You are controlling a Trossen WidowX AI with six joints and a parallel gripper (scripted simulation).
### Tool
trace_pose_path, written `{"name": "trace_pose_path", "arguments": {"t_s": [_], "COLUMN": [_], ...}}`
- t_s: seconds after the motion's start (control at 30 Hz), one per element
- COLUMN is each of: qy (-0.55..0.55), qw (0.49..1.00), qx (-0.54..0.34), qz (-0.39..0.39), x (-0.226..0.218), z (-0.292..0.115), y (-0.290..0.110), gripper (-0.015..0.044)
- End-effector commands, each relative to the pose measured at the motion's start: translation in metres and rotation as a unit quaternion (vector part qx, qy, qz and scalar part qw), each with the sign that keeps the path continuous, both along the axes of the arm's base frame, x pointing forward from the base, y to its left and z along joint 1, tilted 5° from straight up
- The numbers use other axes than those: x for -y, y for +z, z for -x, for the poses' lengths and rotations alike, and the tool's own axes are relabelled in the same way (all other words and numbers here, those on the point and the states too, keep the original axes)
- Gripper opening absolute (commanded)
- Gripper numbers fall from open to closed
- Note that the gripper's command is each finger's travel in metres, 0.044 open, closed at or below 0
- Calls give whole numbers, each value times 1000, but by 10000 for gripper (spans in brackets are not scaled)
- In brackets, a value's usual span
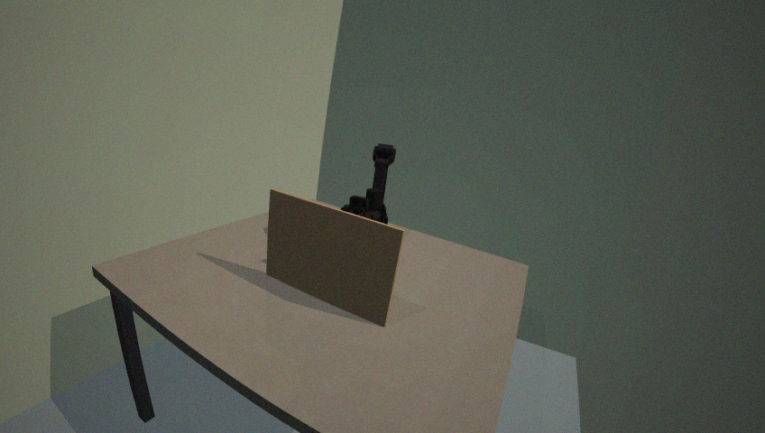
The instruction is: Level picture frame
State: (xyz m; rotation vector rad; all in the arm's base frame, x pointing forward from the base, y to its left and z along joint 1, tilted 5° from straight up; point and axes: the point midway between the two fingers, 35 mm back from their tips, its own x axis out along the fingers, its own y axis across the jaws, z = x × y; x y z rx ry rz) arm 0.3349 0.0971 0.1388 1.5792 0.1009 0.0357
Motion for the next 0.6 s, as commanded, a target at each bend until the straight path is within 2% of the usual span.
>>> {"name": "trace_pose_path", "arguments": {"t_s": [0.0, 0.1, 0.23, 0.57], "qy": [-2, -3, -1, -2], "qw": [1000, 999, 999, 999], "qx": [-2, -4, -4, -10], "qz": [-29, -50, -43, -49], "x": [4, 9, 5, -7], "z": [36, 60, 56, 96], "y": [-1, -5, -1, 26], "gripper": [260, 260, 260, 260]}}
